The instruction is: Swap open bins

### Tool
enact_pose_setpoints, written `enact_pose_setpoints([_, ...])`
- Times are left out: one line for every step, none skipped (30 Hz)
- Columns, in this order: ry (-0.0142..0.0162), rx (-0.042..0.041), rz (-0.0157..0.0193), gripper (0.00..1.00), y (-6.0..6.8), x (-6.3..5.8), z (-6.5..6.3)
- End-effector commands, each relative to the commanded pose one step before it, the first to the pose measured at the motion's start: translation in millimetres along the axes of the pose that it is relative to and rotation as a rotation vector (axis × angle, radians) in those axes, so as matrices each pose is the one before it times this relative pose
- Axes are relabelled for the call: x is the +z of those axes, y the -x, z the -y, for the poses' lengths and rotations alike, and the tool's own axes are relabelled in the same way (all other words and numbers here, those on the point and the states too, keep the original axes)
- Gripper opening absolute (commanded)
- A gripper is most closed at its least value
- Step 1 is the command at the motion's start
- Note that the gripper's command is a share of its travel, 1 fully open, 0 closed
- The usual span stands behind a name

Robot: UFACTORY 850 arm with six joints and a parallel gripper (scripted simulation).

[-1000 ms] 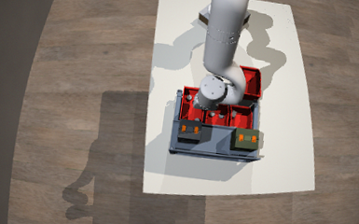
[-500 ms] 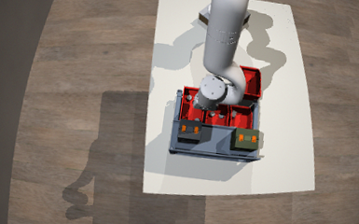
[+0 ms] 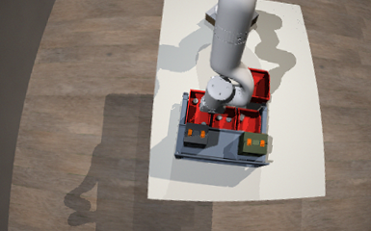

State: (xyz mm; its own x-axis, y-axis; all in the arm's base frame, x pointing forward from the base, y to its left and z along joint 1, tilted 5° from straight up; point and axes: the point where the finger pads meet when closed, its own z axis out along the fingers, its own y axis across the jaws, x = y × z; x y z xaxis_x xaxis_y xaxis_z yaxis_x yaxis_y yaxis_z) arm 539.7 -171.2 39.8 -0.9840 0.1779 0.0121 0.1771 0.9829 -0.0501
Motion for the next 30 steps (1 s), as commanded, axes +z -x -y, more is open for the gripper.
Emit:
enact_pose_setpoints([-0.00037,0.00011,0.00842,0.00,0.84,-0.41,0.11])
enact_pose_setpoints([0.00000,0.00000,0.00008,0.00,0.00,0.01,0.00])
enact_pose_setpoints([0.00000,0.00000,0.00000,0.00,0.00,0.00,0.00])
enact_pose_setpoints([0.00000,0.00000,0.00000,0.00,0.00,0.00,0.00])
enact_pose_setpoints([0.00000,0.00000,0.00000,0.00,0.00,0.00,0.00])
enact_pose_setpoints([0.00000,0.00000,0.00000,0.00,0.00,0.00,0.00])
enact_pose_setpoints([0.00000,0.00000,0.00000,0.00,0.00,0.00,0.00])
enact_pose_setpoints([0.00000,0.00000,0.00000,0.00,0.00,0.00,0.00])
enact_pose_setpoints([0.00000,0.00000,0.00000,0.00,0.00,0.00,0.00])
enact_pose_setpoints([0.00000,0.00000,0.00000,0.00,0.00,0.00,0.00])
enact_pose_setpoints([0.00000,0.00000,0.00000,0.00,0.00,0.00,0.00])
enact_pose_setpoints([0.00000,0.00000,0.00000,0.10,0.00,0.00,0.00])
enact_pose_setpoints([0.00000,0.00000,0.00000,0.10,0.00,0.00,0.00])
enact_pose_setpoints([0.00000,0.00000,0.00000,0.10,0.00,0.00,0.00])
enact_pose_setpoints([0.00000,0.00000,0.00000,0.10,0.00,0.00,0.00])
enact_pose_setpoints([0.00000,0.00000,0.00000,0.10,0.00,0.00,0.00])
enact_pose_setpoints([0.00000,0.00000,0.00000,0.10,0.00,0.00,0.00])
enact_pose_setpoints([0.00000,0.00000,0.00000,0.10,0.00,0.00,0.00])
enact_pose_setpoints([0.00000,0.00000,0.00000,0.10,0.00,0.00,0.00])
enact_pose_setpoints([0.00000,0.00000,0.00000,0.10,0.00,0.00,0.00])
enact_pose_setpoints([0.00000,0.00000,0.00000,0.10,0.00,0.00,0.00])
enact_pose_setpoints([0.00000,0.00000,0.00000,0.10,0.00,0.00,0.00])
enact_pose_setpoints([0.00000,0.00000,0.00000,0.10,0.00,0.00,0.00])
enact_pose_setpoints([0.00000,0.00000,0.00000,0.10,0.00,0.00,0.00])
enact_pose_setpoints([0.00000,0.00000,0.00000,0.10,0.00,0.00,0.00])
enact_pose_setpoints([0.00000,0.00000,0.00000,0.10,0.00,0.00,0.00])
enact_pose_setpoints([0.00000,0.00000,0.00000,0.10,0.00,0.00,0.00])
enact_pose_setpoints([0.00000,0.00000,0.00000,0.10,0.00,0.00,0.00])
enact_pose_setpoints([0.00000,0.00000,0.00000,0.10,0.00,0.00,0.00])
enact_pose_setpoints([0.00000,0.00000,0.00000,0.10,0.00,0.00,0.00])
